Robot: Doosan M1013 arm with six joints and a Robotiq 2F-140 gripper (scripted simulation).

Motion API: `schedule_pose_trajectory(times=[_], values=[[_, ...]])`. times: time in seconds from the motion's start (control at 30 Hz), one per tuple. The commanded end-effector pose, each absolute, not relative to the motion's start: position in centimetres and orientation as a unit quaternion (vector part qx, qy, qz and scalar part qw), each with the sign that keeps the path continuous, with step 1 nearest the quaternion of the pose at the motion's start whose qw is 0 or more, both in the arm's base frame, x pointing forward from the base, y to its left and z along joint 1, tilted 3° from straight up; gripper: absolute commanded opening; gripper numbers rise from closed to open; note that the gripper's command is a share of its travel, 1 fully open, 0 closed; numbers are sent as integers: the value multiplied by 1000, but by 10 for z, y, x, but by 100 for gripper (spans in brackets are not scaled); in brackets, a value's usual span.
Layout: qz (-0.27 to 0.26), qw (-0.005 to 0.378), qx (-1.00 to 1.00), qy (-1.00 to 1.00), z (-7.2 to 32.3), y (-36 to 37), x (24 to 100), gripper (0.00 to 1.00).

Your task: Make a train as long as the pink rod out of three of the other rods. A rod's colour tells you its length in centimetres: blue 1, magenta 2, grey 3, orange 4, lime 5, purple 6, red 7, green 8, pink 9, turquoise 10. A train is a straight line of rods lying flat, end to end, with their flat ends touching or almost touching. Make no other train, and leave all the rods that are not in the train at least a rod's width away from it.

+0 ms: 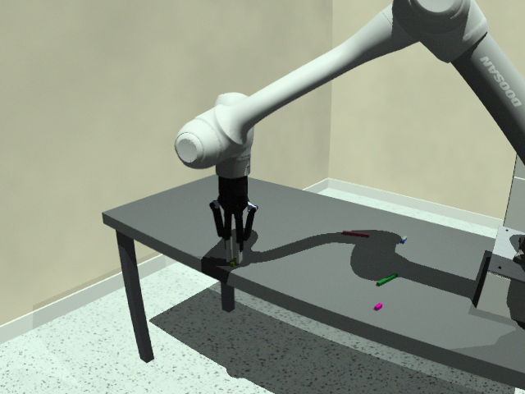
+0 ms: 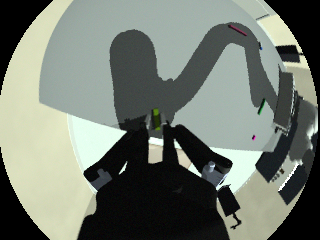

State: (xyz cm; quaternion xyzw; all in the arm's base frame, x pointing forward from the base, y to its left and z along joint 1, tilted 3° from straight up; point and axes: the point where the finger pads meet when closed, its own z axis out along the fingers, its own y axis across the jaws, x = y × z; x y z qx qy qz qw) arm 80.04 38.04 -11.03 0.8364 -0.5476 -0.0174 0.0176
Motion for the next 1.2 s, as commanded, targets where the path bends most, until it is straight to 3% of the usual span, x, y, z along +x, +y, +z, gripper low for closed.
schedule_pose_trajectory(times=[0.0,1.0,1.03,1.17], values=[[-18,16,836,-548,-114,383,800,23],[-18,16,836,-548,-114,383,800,23],[-18,16,836,-548,-114,383,800,12],[-18,16,836,-548,-114,383,800,12]])
